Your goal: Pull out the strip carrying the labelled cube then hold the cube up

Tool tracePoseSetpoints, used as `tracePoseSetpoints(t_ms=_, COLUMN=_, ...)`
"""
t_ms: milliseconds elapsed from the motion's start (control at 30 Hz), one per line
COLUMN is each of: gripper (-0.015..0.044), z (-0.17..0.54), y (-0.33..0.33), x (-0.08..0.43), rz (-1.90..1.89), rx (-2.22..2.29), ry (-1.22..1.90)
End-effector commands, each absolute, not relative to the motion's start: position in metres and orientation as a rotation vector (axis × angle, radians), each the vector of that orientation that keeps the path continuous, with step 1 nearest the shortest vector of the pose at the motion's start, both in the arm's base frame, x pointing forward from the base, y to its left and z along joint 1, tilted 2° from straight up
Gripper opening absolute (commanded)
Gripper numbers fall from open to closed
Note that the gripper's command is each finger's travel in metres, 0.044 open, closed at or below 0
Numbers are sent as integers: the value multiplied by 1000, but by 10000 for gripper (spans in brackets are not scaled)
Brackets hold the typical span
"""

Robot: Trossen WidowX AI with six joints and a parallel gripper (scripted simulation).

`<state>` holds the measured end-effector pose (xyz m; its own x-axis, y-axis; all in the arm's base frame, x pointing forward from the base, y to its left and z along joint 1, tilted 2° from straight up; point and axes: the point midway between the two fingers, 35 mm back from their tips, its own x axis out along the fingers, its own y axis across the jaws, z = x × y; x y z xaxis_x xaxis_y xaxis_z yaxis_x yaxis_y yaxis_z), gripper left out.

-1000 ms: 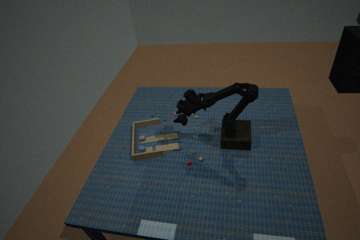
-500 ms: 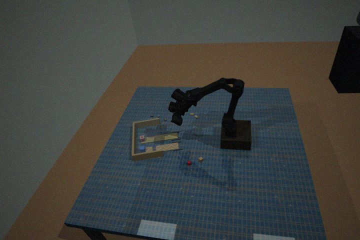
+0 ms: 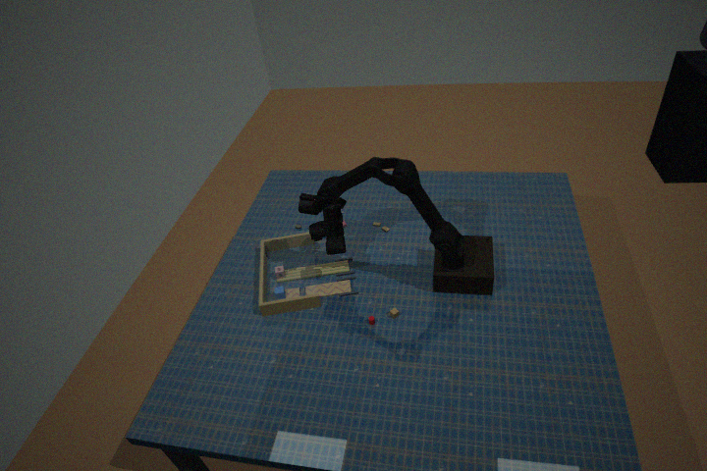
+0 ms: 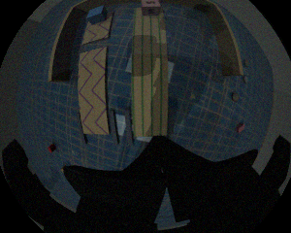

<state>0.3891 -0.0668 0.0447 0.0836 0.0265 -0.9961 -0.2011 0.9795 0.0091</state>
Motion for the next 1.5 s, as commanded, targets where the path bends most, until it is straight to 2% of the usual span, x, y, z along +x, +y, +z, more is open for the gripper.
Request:
tracePoseSetpoints(t_ms=0, gripper=0, z=41, y=-68, x=389, rz=191, rx=-154, ry=1517)
tracePoseSetpoints(t_ms=1467, gripper=0, z=-28, y=-62, x=389, rz=192, rx=-154, ry=1517)
